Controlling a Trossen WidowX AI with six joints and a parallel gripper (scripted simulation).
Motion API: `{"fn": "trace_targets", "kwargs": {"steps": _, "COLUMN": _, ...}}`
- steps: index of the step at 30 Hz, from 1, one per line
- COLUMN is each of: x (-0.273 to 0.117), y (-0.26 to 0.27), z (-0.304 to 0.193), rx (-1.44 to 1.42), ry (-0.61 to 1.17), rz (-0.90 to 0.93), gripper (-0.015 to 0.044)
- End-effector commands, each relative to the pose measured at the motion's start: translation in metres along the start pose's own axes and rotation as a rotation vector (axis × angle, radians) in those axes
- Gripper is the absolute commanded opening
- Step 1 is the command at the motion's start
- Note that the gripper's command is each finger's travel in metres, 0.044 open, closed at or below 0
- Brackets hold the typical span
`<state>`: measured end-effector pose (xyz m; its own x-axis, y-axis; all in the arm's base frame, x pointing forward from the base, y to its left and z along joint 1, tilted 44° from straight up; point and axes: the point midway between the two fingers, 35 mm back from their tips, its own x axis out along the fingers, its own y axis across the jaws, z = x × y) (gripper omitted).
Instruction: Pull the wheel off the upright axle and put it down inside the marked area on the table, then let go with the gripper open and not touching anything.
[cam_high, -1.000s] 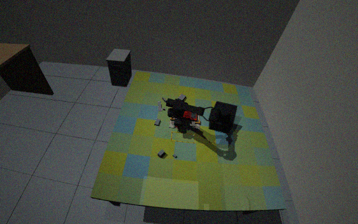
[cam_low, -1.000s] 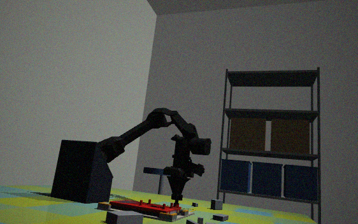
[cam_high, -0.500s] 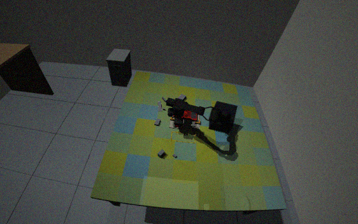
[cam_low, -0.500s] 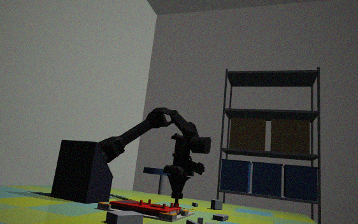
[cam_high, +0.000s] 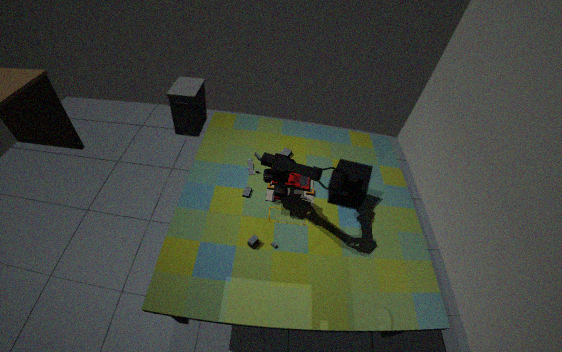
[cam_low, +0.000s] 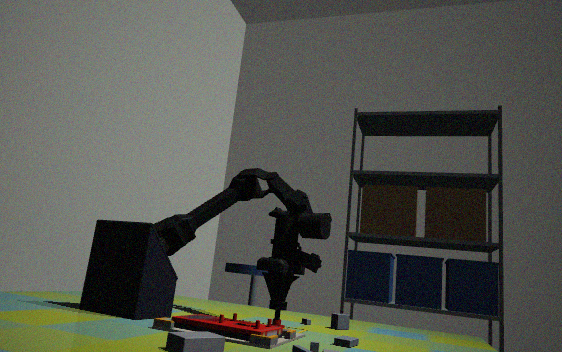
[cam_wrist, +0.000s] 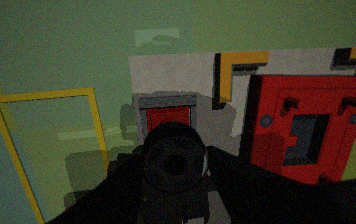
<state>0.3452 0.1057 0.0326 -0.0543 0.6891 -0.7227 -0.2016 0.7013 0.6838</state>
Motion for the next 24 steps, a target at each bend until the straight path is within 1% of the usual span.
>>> {"fn": "trace_targets", "kwargs": {"steps": 1, "x": -0.0059, "y": -0.0004, "z": 0.001, "rx": 0.001, "ry": -0.008, "rz": 0.0, "gripper": 0.0}}
{"fn": "trace_targets", "kwargs": {"steps": 24, "x": -0.0141, "y": -0.0005, "z": 0.0006, "rx": 0.003, "ry": -0.01, "rz": 0.001, "gripper": 0.0}}
